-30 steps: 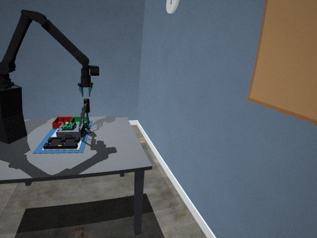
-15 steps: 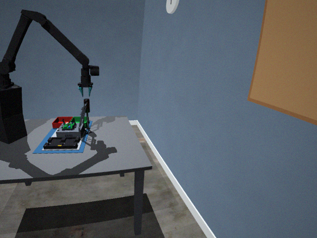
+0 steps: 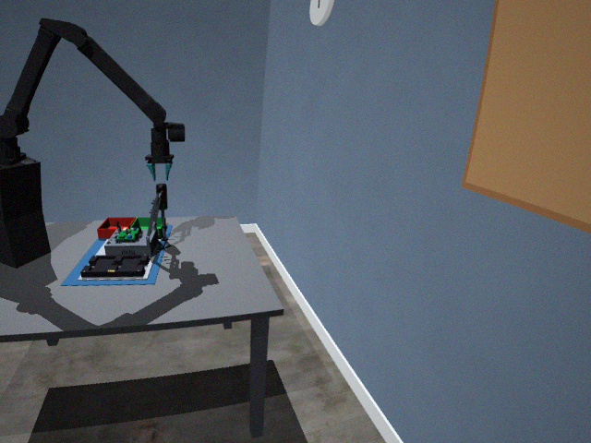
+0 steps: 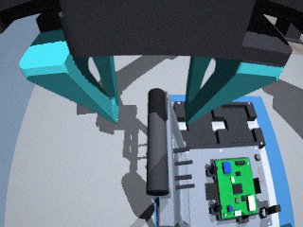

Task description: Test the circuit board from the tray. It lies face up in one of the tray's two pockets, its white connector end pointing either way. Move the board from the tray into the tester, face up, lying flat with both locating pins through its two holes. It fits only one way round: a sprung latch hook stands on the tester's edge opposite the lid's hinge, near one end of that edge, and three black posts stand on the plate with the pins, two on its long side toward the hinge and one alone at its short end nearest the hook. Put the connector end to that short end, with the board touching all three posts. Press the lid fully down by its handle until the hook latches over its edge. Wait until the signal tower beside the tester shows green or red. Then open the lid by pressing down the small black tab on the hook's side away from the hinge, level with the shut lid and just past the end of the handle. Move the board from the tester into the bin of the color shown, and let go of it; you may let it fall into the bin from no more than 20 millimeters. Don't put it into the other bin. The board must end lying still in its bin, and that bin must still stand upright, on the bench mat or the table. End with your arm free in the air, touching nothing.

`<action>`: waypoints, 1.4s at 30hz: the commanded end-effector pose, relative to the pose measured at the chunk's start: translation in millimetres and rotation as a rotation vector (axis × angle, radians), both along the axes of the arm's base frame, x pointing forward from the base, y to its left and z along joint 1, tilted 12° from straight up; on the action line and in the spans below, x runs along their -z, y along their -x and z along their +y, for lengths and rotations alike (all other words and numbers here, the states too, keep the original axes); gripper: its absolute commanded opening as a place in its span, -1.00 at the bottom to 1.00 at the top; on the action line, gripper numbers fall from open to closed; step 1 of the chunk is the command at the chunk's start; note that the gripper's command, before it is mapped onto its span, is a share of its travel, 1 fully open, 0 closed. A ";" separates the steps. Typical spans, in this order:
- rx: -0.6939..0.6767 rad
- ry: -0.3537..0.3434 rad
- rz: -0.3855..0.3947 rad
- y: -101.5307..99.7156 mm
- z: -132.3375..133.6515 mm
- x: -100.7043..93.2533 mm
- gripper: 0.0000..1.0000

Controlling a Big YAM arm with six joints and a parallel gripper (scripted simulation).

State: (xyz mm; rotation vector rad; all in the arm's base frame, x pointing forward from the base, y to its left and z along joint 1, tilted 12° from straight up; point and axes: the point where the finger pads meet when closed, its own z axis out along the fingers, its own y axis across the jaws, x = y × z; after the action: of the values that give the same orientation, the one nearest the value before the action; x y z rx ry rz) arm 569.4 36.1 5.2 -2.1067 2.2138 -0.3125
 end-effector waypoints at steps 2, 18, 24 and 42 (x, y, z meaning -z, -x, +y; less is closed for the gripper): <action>0.002 -0.002 0.002 -5.5 -7.0 16.1 -0.04; 0.003 -0.002 -0.001 -10.9 -9.2 43.4 -0.04; 0.002 -0.002 0.006 -9.3 -8.5 43.4 -0.04; 0.002 -0.002 0.005 -9.6 -8.5 42.6 -0.04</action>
State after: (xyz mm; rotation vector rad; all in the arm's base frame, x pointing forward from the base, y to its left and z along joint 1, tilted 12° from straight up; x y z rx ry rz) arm 572.5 31.8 -37.9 -2.1156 2.2209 -0.3011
